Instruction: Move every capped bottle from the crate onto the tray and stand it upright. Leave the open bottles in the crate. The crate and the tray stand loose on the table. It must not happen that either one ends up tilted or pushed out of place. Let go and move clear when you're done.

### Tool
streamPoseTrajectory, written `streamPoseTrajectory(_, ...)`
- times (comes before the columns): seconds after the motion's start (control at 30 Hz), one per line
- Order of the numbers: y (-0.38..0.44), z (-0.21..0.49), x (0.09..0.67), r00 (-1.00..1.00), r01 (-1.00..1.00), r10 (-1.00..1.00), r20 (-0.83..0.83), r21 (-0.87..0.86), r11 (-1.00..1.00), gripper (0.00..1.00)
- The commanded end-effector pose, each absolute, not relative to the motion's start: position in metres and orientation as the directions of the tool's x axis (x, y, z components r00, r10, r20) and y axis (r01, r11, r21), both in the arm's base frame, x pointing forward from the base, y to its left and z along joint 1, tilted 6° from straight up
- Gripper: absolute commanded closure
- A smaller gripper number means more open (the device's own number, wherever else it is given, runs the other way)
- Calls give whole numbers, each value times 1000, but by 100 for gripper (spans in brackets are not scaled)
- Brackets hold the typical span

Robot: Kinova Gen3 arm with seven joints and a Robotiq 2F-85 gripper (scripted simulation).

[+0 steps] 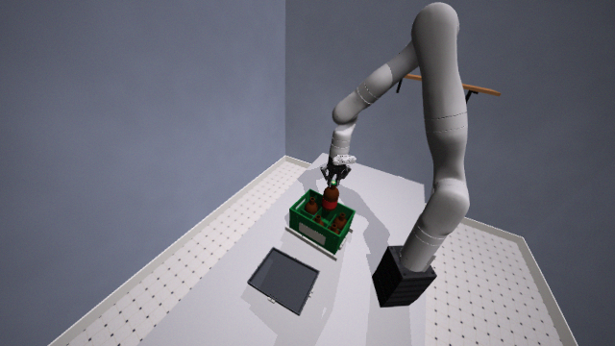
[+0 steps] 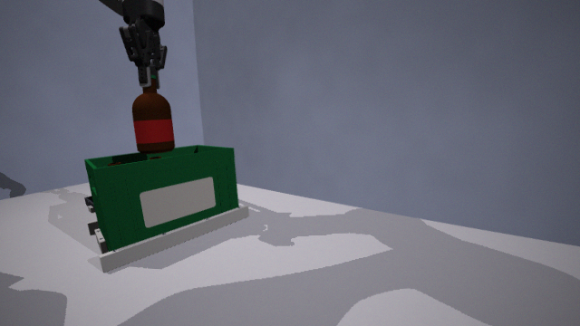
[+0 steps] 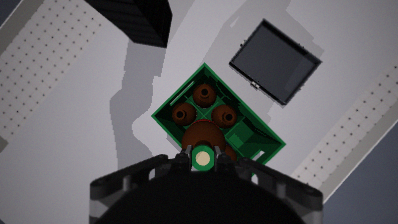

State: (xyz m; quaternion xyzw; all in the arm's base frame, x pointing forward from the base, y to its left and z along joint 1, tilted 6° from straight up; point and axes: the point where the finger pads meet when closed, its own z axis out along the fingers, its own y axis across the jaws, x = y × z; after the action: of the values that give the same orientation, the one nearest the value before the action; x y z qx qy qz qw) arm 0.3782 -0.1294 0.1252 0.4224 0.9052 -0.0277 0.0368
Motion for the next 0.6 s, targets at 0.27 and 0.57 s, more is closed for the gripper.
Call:
streamPoseTrajectory(0.27,-112,125,367,-643,765,760,-92,-17,644,100)
streamPoseTrajectory(0.57,-94,125,367,-646,762,757,-98,-16,648,100)
